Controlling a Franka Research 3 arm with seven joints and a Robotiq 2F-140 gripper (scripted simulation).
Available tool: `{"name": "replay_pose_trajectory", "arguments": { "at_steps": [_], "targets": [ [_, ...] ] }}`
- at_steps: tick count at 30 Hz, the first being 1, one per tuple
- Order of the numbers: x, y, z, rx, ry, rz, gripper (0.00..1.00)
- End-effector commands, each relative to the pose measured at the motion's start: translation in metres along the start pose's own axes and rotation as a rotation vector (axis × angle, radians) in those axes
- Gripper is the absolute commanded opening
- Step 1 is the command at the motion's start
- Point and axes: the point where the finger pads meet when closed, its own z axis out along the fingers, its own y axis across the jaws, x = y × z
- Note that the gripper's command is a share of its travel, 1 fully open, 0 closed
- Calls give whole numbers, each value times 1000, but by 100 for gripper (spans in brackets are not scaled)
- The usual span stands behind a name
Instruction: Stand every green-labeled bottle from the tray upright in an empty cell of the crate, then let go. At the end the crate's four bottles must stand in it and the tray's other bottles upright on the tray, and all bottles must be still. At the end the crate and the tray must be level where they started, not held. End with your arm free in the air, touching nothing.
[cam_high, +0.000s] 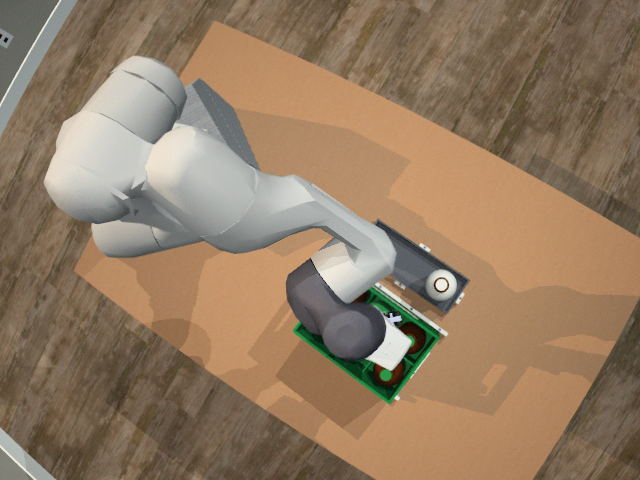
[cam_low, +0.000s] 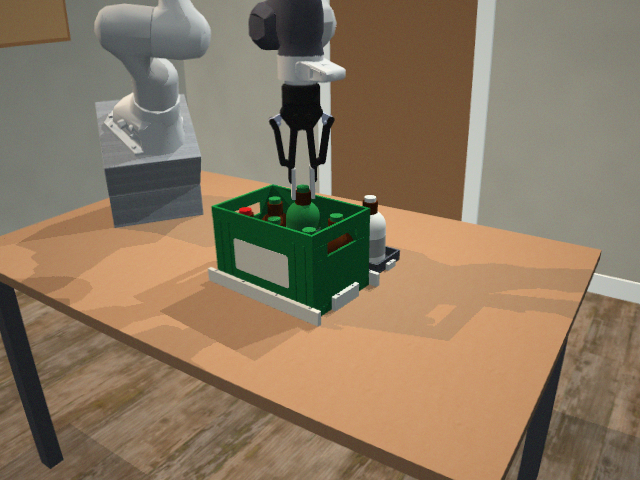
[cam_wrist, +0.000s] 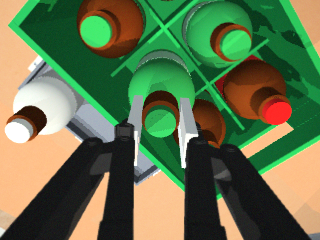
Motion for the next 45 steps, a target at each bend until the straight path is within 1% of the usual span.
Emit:
{"name": "replay_pose_trajectory", "arguments": {
  "at_steps": [1,14,23,45],
  "targets": [
    [4,-3,1,8,13,-5,0],
    [4,-3,16,8,13,-5,0],
    [4,-3,21,8,13,-5,0],
    [4,-3,23,8,13,-5,0]
  ]
}}
